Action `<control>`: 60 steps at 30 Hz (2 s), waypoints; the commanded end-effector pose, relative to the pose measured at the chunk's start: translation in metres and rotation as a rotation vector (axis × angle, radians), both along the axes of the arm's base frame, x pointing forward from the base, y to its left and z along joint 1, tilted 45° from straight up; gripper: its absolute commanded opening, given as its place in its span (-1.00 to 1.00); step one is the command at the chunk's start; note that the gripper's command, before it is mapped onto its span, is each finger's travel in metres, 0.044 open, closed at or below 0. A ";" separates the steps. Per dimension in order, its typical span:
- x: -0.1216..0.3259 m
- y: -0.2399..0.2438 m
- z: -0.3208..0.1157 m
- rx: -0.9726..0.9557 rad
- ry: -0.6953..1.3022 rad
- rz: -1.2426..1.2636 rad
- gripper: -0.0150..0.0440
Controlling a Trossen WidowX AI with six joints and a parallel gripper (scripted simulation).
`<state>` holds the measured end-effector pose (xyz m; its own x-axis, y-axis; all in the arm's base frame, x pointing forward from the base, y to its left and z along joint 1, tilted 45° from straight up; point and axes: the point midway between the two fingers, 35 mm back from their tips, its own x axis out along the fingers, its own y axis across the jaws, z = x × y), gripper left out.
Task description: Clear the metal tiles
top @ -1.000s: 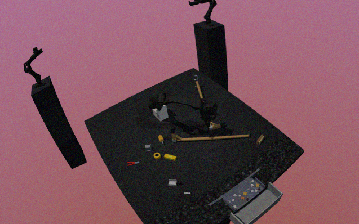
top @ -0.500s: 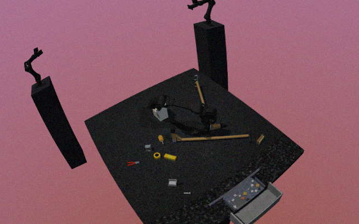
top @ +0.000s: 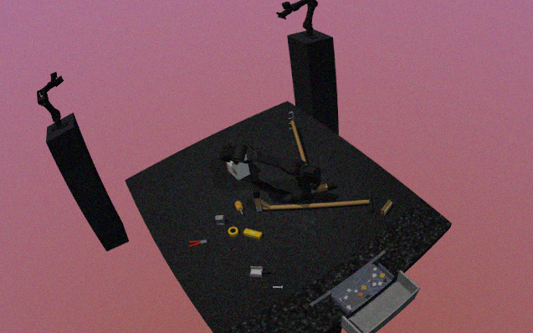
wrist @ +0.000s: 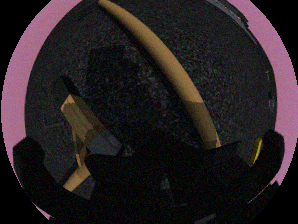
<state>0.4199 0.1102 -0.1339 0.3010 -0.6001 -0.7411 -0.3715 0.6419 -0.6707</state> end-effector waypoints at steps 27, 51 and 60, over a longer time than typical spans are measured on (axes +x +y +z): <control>0.019 -0.010 0.005 -0.009 0.012 0.003 -0.49; 0.039 -0.017 0.015 -0.009 0.011 0.003 -0.49; 0.046 -0.019 0.020 -0.009 0.011 0.003 -0.49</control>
<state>0.4622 0.0945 -0.1149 0.2967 -0.6029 -0.7406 -0.3823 0.6357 -0.6707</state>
